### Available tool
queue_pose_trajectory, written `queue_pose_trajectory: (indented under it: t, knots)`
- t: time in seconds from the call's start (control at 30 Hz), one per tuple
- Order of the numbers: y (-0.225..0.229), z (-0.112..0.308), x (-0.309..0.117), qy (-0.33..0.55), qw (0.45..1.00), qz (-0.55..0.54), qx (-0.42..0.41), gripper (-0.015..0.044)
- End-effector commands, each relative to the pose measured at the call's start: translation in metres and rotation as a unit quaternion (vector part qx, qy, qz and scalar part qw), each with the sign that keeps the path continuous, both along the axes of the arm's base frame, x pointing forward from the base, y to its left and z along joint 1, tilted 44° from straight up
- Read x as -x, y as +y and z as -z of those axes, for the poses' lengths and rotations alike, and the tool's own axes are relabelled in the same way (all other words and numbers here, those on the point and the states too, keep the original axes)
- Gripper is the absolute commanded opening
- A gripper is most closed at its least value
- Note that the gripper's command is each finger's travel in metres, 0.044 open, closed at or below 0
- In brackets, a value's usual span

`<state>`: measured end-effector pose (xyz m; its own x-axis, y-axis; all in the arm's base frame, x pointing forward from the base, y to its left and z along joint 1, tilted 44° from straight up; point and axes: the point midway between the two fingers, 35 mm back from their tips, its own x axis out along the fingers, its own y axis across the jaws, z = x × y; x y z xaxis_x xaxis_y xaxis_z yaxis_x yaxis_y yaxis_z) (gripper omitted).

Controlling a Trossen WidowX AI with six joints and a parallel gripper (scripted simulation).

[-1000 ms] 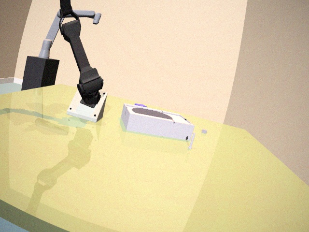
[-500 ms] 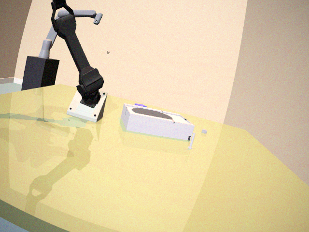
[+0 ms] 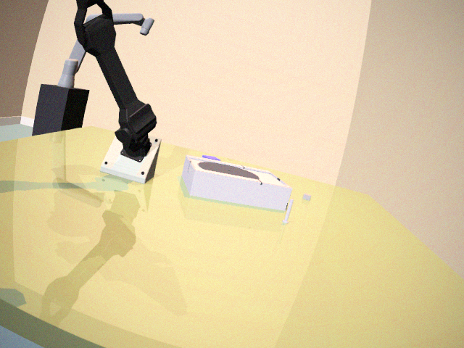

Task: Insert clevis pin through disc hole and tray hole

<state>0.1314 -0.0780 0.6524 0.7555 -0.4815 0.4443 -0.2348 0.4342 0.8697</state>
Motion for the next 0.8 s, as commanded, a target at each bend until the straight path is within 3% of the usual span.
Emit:
queue_pose_trajectory:
  t: [0.0, 0.17, 0.43, 0.6, 0.77]
  knots:
    - [-0.011, 0.029, -0.053, 0.094, 0.995, 0.015, 0.02, 0.016]
    - [-0.015, 0.057, -0.094, 0.172, 0.984, 0.016, 0.035, 0.016]
    - [-0.009, 0.149, -0.187, 0.376, 0.922, 0.001, 0.09, 0.016]
    - [0.005, 0.217, -0.234, 0.511, 0.844, -0.013, 0.161, 0.016]
    - [0.025, 0.292, -0.269, 0.635, 0.73, -0.038, 0.25, 0.016]
